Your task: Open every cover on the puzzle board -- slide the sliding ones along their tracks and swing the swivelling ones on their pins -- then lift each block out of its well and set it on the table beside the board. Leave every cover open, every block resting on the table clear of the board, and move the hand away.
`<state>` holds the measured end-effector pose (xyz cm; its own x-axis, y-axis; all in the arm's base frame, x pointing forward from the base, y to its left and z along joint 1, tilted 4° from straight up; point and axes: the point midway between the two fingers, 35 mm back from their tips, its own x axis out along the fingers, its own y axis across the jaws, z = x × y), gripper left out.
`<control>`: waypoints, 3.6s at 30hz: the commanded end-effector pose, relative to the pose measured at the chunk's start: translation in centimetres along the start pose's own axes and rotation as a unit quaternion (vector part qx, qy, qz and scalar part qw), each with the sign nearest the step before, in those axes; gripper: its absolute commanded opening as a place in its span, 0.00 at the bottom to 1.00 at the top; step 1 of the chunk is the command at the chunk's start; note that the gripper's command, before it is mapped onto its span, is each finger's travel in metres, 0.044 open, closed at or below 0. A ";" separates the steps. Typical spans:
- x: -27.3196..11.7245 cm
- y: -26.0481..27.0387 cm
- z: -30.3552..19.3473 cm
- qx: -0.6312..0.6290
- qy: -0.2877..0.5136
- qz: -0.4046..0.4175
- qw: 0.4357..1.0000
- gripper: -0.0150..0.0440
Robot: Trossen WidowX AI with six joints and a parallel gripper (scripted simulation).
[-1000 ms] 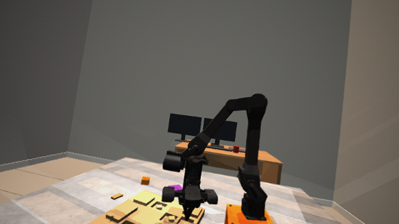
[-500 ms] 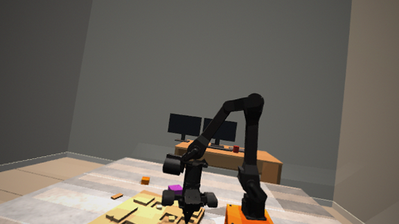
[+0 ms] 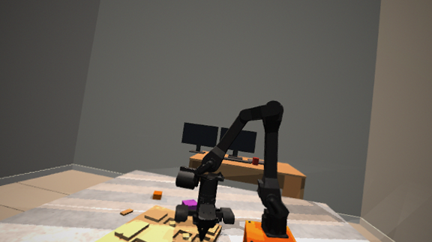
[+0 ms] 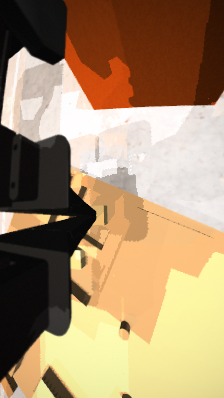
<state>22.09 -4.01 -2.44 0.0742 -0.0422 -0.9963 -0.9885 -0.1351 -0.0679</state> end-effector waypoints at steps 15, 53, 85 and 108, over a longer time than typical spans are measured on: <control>0.2 0.0 -0.3 -0.002 0.000 0.001 1.000 0.25; -0.7 0.0 0.0 -0.003 -0.003 0.001 1.000 0.30; -2.8 -0.1 0.0 -0.002 -0.001 0.000 1.000 0.50; -2.7 -0.1 0.0 -0.002 -0.001 0.000 1.000 0.50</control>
<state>21.95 -3.83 0.37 0.0741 -0.0379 -0.9965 -0.9883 -0.1361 -0.0683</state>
